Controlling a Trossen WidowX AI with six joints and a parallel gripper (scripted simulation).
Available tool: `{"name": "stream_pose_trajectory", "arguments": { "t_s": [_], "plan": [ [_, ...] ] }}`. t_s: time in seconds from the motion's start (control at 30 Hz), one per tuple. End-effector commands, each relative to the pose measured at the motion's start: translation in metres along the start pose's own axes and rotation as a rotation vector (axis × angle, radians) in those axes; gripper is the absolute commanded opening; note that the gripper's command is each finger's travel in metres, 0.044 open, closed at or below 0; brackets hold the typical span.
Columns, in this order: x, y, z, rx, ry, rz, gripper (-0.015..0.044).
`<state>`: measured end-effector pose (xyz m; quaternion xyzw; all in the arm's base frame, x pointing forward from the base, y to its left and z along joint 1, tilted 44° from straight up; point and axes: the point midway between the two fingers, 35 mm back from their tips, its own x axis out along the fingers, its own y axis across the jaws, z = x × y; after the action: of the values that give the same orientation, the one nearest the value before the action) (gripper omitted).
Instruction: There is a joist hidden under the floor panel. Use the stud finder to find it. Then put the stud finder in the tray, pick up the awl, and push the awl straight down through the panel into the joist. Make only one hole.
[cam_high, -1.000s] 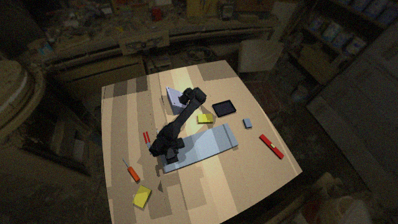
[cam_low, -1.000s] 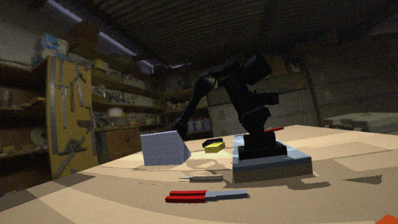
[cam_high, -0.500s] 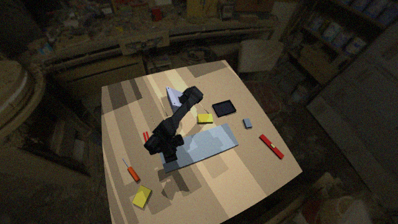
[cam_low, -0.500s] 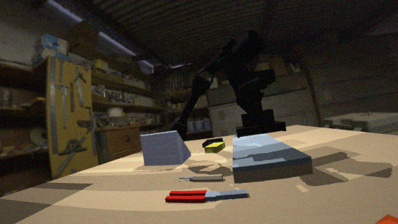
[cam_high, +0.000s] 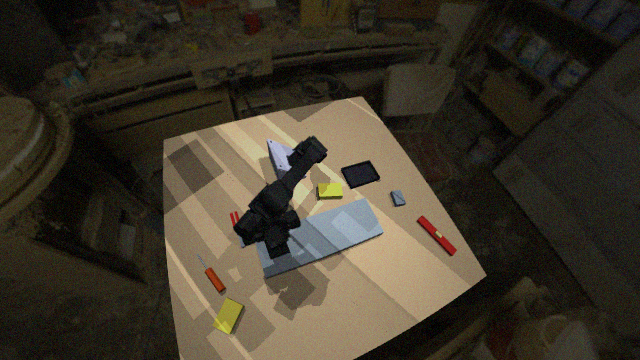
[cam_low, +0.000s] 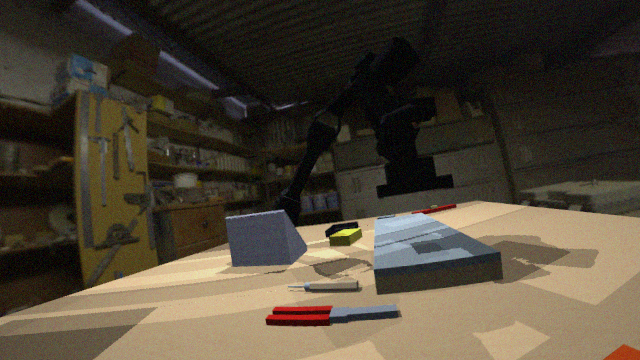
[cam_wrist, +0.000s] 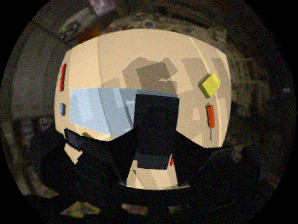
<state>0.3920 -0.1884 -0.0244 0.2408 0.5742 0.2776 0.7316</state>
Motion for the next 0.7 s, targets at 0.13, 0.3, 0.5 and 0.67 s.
{"name": "stream_pose_trajectory", "arguments": {
  "t_s": [0.13,0.3,0.5,0.67],
  "plan": [
    [-0.006,0.056,0.023,-0.132,-0.002,0.004,0.0],
    [-0.007,0.093,0.032,-0.214,0.002,0.012,0.0],
    [-0.007,0.137,0.039,-0.312,0.006,0.024,0.0],
    [-0.006,0.175,0.04,-0.393,0.008,0.037,0.0]
  ]
}}
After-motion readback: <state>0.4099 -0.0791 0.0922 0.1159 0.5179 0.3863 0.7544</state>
